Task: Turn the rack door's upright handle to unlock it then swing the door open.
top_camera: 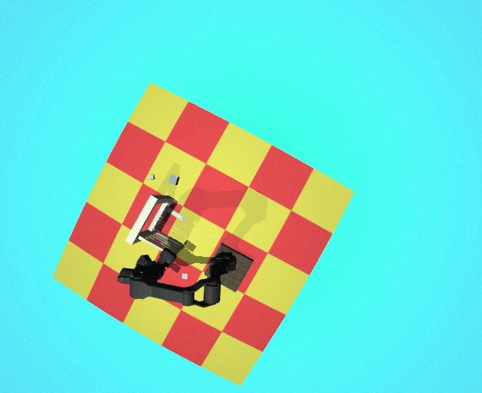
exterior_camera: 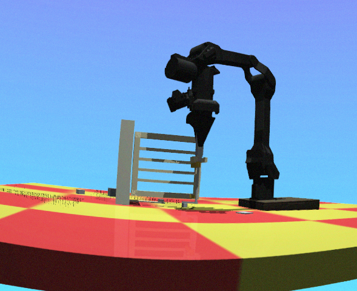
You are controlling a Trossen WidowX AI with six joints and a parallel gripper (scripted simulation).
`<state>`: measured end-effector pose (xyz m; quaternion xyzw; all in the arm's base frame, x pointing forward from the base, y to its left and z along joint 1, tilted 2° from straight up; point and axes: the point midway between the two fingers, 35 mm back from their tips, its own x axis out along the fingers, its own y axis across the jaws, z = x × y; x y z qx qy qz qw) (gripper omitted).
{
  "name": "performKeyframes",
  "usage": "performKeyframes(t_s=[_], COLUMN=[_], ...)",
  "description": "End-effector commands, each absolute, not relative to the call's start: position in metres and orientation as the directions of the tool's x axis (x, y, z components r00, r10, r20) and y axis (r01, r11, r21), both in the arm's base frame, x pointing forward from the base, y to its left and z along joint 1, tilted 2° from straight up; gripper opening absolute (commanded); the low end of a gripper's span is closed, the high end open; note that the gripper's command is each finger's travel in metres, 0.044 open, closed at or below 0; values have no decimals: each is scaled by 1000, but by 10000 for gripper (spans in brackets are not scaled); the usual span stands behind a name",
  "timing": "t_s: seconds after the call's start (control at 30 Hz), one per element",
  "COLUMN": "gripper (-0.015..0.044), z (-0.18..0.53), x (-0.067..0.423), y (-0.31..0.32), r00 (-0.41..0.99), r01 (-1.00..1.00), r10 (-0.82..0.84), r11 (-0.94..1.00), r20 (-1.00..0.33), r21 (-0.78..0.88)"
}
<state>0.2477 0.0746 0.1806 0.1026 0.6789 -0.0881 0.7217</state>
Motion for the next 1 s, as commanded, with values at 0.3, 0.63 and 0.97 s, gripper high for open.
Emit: performKeyframes(t_s=[0.3,0.63,0.97], gripper=[10,115,282], z=[181,181,183], x=[253,253,253], y=[86,86,86], r00=[64,64,67], r01=[351,351,351], r10=[10,10,11], r11=[936,936,936], r20=[-998,-998,-998], r21=[32,32,34])
